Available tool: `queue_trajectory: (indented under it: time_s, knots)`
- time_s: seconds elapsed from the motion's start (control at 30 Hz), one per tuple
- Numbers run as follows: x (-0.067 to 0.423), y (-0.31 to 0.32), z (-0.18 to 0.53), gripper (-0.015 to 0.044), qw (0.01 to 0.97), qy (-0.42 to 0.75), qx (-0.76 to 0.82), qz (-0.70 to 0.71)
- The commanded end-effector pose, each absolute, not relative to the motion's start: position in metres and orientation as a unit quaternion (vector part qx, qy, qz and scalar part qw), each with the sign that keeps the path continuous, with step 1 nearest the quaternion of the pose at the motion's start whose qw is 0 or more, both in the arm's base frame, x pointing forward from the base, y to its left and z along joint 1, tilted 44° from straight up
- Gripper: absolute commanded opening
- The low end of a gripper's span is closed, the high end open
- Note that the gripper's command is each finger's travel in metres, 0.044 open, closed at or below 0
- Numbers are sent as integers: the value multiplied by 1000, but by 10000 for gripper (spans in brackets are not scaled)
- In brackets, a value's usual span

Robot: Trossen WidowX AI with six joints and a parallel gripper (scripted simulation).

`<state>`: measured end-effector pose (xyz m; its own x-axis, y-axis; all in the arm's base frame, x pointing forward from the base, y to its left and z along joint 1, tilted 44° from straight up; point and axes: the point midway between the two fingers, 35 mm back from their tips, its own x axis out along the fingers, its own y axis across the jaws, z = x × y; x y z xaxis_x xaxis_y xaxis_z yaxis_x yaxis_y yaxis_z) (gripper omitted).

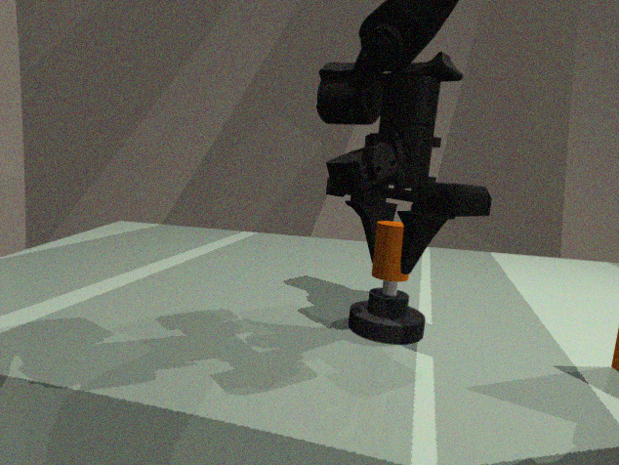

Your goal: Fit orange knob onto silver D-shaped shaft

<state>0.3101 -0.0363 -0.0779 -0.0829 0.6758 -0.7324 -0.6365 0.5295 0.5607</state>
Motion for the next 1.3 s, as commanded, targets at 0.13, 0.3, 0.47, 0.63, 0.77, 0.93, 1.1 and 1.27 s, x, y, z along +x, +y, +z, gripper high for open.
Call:
queue_trajectory:
  time_s: [0.13,0.3,0.47,0.63,0.77,0.93,1.1,1.27]
  knots:
    - [309,-34,-78,0,678,552,15,486]
    - [309,-35,-79,0,678,552,15,486]
    - [310,-34,-79,0,678,552,15,486]
    - [310,-38,-77,0,678,552,15,486]
    - [311,-39,-76,0,678,545,6,493]
    - [312,-39,-76,0,676,501,-53,538]
    - [312,-38,-77,0,676,498,-56,541]
    - [310,-37,-78,0,676,498,-56,541]
